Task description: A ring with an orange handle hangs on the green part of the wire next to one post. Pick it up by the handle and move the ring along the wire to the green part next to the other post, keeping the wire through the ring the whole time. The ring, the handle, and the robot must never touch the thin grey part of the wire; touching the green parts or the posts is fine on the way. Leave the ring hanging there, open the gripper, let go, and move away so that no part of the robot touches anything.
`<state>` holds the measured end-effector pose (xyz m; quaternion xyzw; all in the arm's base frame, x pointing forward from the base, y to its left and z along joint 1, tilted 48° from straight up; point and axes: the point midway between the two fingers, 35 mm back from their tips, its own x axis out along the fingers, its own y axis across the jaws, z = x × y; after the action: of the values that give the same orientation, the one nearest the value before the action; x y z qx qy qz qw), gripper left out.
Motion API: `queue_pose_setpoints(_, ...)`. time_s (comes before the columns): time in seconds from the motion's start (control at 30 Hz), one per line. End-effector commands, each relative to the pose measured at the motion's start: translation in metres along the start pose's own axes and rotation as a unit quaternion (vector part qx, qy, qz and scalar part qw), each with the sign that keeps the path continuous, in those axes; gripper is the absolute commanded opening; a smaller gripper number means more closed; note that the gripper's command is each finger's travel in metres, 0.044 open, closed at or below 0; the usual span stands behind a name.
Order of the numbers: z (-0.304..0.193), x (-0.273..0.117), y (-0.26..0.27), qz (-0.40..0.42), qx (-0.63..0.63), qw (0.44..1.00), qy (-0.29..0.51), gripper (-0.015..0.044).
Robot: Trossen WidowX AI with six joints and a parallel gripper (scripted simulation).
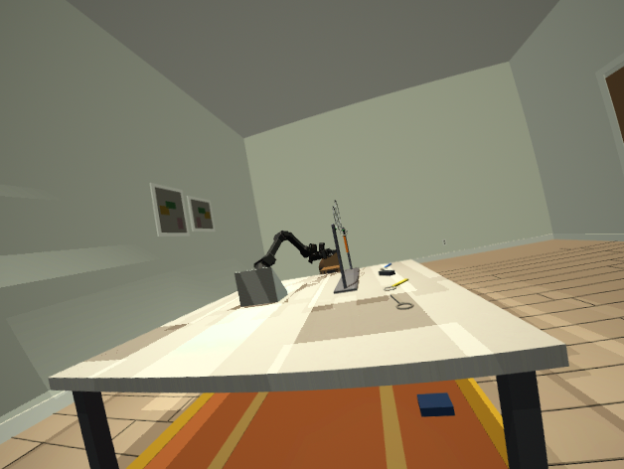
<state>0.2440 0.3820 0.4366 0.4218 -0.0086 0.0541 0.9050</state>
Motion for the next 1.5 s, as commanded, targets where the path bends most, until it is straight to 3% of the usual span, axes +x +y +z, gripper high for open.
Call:
queue_pose_setpoints(0.0, -0.05, -0.029, 0.006, 0.018, 0.006, 0.999, 0.037, 0.016)
queue_pose_setpoints(0.2, -0.054, -0.031, 0.007, 0.02, 0.006, 0.999, 0.04, 0.016)
queue_pose_setpoints(0.47, -0.01, 0.02, 0.008, 0.022, 0.005, 0.999, 0.038, 0.016)
queue_pose_setpoints(1.47, -0.012, 0.054, 0.013, 0.024, 0.005, 0.999, 0.037, 0.016)
